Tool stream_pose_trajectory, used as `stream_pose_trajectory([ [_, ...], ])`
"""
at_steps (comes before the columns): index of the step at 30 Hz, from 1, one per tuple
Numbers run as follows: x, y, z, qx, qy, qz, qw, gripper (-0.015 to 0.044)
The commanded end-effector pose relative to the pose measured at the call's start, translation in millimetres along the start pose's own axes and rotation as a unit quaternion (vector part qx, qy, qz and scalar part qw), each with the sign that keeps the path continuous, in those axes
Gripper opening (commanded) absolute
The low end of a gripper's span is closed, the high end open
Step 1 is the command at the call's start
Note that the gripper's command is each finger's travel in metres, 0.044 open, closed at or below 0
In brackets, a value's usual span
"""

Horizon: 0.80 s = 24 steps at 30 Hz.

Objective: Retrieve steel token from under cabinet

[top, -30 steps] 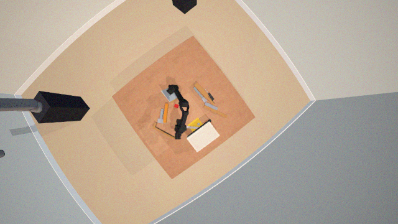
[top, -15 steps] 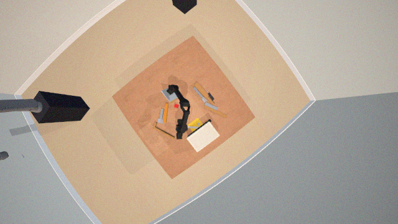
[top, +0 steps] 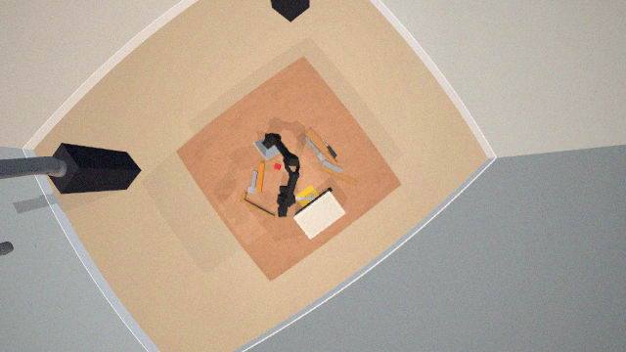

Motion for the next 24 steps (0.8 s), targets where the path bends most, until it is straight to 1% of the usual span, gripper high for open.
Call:
stream_pose_trajectory([
  [1, 4.6, -1.0, -1.0, -0.004, -0.002, -0.003, 1.0, 0.0],
  [7, 5.3, 4.9, -1.0, -0.003, -0.002, -0.003, 1.0, 0.0],
  [24, 11.1, 46.0, -1.1, -0.002, -0.002, -0.003, 1.0, 0.0],
])
Point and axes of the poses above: the point midway between the two fingers, 35 mm back from their tips, its own z axis back along the fingers, its own x axis across the jaws, y = z × x, the point moved 1 cm from there along z, back along the fingers, and after that the axes turned 11 degrees about z, right-handed, at the moved point
